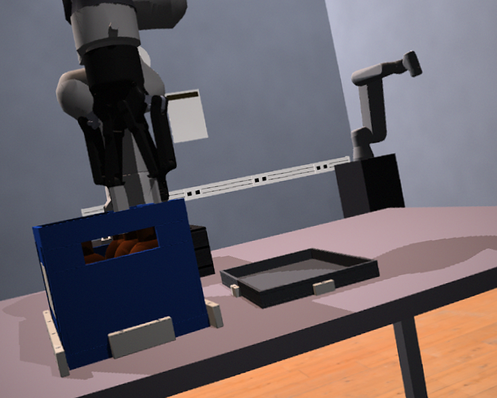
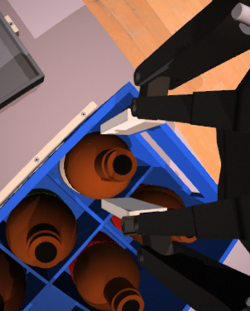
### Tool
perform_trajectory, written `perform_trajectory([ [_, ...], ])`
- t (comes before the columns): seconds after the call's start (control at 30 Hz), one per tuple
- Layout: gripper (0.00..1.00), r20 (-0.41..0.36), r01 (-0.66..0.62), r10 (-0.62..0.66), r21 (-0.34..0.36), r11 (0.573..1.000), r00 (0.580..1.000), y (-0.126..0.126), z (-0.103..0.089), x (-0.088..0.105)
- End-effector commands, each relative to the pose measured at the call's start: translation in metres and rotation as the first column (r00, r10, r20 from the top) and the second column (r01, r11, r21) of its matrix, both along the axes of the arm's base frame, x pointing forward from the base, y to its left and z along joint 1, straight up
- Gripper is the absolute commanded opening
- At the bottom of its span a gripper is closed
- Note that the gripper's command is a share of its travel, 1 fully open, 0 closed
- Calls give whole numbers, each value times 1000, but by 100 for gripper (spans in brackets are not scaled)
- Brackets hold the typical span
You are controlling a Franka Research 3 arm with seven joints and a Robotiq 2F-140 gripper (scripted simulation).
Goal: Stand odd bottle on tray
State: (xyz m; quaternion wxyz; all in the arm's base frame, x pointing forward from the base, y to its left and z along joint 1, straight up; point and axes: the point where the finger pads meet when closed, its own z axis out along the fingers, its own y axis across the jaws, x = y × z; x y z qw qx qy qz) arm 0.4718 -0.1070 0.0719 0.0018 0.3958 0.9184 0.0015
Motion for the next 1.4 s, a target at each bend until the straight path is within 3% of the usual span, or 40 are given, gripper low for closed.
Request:
perform_trajectory([
  [0.0, 44, 0, -4, 4, 2, 1000, 1000, 1, -1, -1],
  [0.93, 44, 0, -4, 4, 2, 1000, 1000, 1, -1, -1],
  [0.97, 10, 0, -4, 4, 2, 1000, 1000, 1, -1, -1],
  [1.37, 10, 0, -4, 4, 2, 1000, 1000, 1, -1, -1],
])
